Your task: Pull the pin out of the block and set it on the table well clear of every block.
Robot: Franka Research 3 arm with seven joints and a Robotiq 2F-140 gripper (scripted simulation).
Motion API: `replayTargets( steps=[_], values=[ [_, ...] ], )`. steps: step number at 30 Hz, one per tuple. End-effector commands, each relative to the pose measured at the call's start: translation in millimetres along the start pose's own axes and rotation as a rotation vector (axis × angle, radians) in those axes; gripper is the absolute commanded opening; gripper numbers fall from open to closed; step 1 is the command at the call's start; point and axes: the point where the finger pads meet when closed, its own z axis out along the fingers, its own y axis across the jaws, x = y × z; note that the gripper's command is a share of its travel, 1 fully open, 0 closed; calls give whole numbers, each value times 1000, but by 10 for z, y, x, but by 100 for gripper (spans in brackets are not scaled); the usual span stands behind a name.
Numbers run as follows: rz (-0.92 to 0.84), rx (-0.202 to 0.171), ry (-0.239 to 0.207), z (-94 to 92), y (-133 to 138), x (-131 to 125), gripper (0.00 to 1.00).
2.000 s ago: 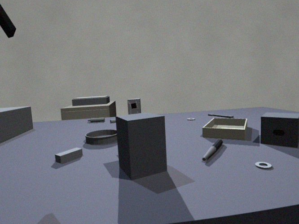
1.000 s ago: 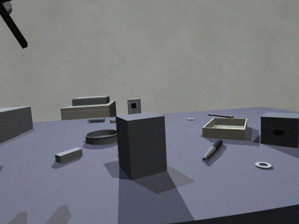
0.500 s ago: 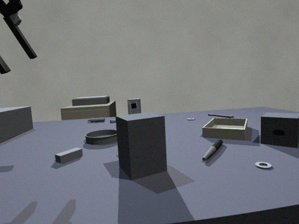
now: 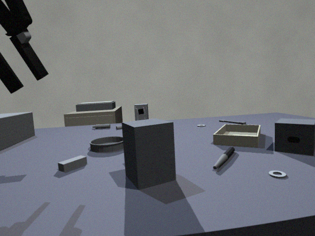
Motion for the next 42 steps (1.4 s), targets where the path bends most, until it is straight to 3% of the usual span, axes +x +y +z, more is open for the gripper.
replayTargets(
  steps=[1, 21, 30, 42],
  values=[
    [275, -46, -4, 74, 4, 1, 33],
    [701, -116, 18, 363, 15, 111, 33],
    [944, -146, 62, 490, -2, 198, 33],
    [1201, -158, 132, 584, -65, 303, 33]
  ],
)
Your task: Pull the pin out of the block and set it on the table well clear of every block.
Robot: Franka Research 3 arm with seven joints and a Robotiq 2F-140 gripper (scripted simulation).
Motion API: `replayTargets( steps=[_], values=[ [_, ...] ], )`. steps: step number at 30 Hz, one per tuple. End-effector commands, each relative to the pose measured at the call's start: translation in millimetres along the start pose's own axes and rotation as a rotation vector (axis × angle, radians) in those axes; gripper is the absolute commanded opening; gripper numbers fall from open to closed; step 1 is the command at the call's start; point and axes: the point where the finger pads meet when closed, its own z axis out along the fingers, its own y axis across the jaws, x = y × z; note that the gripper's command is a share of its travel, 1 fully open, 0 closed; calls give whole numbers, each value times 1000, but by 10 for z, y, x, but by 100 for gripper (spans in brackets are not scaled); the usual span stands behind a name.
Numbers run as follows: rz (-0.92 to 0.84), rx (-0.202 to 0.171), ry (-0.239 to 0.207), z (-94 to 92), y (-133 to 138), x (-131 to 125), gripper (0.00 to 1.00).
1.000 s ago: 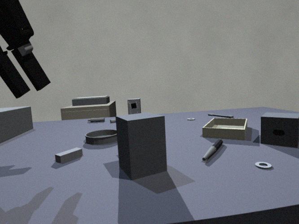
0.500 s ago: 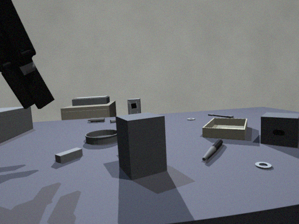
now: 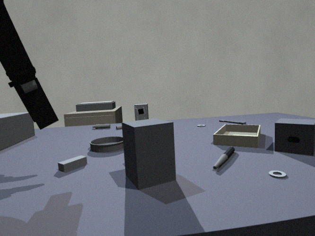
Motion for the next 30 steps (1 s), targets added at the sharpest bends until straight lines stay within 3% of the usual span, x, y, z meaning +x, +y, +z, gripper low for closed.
replayTargets(
  steps=[1, 13, 28, 30],
  values=[
    [272, -7, 65, 24, -54, 5, 33],
    [481, 31, 107, 44, -204, -55, 33],
    [811, 126, 155, -15, -426, -273, 33],
    [811, 126, 155, -15, -426, -273, 33]
  ],
)
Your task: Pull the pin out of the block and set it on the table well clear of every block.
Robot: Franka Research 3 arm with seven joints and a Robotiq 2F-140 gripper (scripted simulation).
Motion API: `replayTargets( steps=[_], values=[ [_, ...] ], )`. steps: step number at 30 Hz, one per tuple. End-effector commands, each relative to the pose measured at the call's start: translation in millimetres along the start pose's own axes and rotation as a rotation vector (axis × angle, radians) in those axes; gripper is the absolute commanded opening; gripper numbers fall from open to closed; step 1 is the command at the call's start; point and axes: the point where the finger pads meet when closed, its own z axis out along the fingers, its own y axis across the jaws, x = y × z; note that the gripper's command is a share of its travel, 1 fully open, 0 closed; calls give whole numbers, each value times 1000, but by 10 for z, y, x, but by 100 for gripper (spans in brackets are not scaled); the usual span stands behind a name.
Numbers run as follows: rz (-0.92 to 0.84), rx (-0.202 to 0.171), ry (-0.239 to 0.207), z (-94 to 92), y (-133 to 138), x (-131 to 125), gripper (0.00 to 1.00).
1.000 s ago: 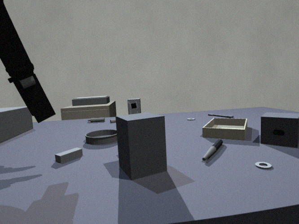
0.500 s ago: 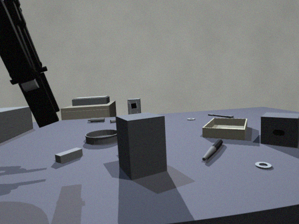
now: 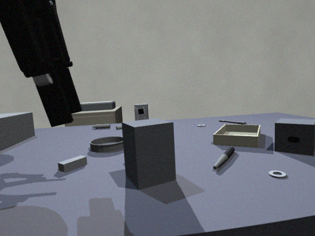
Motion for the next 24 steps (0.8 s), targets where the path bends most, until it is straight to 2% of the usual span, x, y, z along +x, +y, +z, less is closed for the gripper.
replayTargets(
  steps=[1, 15, 17, 24],
  values=[
    [269, 48, 55, -8, -25, -32, 33],
    [531, 141, 46, -144, 17, -373, 33],
    [531, 141, 46, -144, 17, -373, 33],
    [696, 194, 36, -205, 89, -542, 33]
  ],
)
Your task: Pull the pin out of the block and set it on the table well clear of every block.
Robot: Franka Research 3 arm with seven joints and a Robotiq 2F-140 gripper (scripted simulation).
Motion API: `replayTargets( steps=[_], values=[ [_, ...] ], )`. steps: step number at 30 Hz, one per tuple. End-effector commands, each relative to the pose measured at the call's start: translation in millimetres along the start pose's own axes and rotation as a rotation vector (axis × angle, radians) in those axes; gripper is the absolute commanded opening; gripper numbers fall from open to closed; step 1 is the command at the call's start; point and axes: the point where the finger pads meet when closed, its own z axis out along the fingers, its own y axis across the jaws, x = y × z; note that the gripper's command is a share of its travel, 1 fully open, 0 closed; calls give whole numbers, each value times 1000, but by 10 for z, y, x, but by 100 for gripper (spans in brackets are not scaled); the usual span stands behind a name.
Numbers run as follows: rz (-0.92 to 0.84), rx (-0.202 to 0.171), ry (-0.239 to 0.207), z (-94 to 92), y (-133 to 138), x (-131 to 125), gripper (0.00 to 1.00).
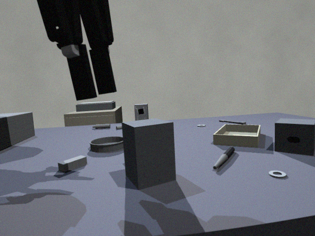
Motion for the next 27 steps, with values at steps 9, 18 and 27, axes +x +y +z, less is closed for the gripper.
replayTargets(
  steps=[9, 18, 27],
  values=[
    [396, 92, 26, -11, 348, -59, 33],
    [588, 129, 32, -16, 580, -84, 33],
    [689, 145, 32, -19, 735, -96, 33]
  ],
)
